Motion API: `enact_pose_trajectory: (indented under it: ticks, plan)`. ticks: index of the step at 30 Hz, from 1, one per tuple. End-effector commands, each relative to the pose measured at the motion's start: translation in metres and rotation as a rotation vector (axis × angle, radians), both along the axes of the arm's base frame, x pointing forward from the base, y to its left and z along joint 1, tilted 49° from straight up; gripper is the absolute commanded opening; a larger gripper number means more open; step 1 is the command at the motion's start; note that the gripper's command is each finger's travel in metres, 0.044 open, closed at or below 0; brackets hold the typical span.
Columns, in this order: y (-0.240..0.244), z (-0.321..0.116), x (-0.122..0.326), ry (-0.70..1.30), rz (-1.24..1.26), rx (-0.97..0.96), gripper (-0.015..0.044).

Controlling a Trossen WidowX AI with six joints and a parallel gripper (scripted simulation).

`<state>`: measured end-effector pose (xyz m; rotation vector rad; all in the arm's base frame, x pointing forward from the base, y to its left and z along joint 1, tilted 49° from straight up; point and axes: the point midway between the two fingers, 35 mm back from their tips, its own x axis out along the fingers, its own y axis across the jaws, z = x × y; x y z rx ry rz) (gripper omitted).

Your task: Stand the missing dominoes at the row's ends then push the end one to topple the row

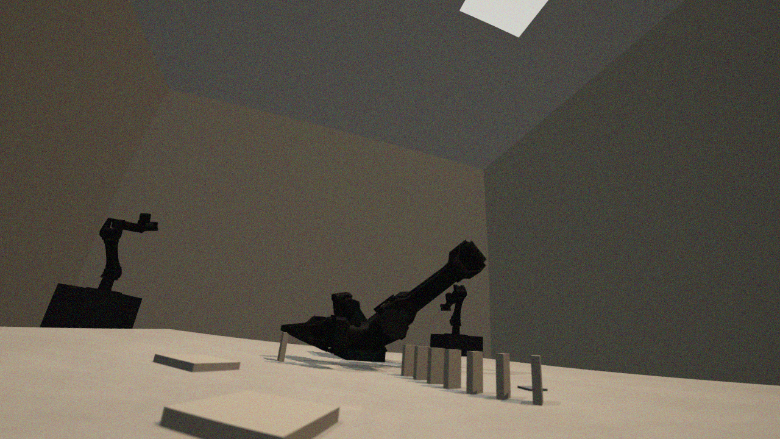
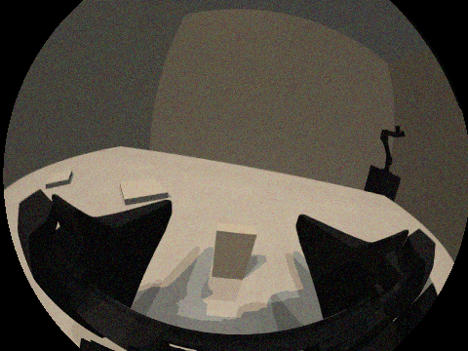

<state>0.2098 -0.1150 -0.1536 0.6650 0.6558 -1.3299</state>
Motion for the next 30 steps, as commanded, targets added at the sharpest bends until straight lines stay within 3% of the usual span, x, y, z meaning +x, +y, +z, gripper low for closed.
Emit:
enact_pose_trajectory:
  ticks: [1, 6, 10, 20, 25, 30]
  plan:
    - [-0.025, 0.021, 0.000, -0.008, -0.012, -0.004, 0.0440]
    - [-0.032, 0.026, 0.000, -0.004, -0.011, -0.001, 0.0440]
    - [-0.037, 0.007, 0.002, 0.073, -0.013, 0.108, 0.0440]
    - [-0.054, -0.035, 0.001, 0.358, 0.042, 0.696, 0.0440]
    - [-0.061, -0.024, -0.001, 0.382, 0.089, 1.012, 0.0440]
    - [-0.072, 0.005, 0.002, 0.284, 0.099, 1.327, 0.0440]
